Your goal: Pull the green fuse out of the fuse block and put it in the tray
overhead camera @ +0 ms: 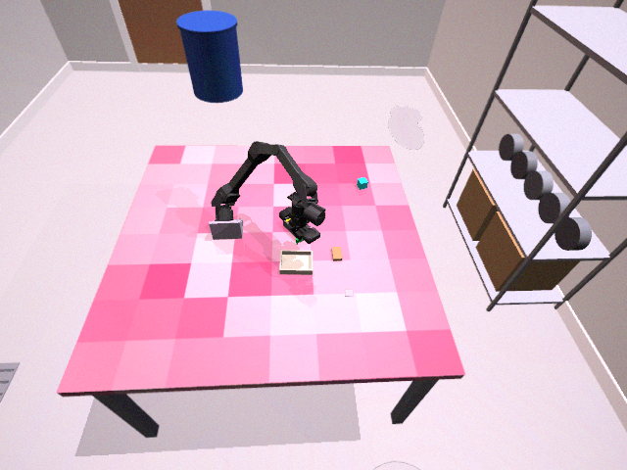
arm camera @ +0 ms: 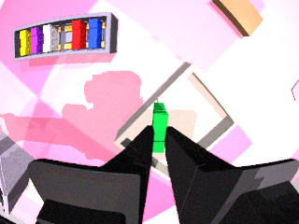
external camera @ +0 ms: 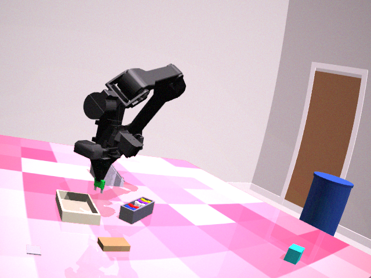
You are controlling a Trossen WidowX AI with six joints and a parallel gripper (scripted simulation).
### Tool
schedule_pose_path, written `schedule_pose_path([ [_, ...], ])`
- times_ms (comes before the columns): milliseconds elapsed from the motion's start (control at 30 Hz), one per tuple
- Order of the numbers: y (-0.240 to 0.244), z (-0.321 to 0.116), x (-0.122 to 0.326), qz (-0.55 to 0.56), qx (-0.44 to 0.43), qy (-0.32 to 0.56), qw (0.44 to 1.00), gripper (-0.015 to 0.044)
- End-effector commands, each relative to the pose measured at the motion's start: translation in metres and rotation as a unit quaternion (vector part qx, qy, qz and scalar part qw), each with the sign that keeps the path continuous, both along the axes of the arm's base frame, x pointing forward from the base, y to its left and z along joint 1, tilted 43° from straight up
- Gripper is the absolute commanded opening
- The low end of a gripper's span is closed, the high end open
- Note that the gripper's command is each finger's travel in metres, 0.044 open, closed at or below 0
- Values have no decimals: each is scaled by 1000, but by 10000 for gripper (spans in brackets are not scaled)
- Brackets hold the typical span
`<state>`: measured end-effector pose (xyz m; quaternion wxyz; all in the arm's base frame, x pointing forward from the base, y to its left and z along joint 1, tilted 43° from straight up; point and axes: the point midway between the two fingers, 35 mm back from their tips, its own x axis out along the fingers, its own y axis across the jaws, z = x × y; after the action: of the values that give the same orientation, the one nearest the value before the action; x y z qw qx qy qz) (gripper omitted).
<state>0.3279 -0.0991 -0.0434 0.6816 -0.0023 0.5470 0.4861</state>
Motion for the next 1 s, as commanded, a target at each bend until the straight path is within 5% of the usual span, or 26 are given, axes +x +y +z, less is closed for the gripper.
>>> schedule_pose_path([
  [0,-17,-14,-2,0,-2,0,1000,0],
  [967,-19,-61,-9,0,0,-1,1000,0],
])
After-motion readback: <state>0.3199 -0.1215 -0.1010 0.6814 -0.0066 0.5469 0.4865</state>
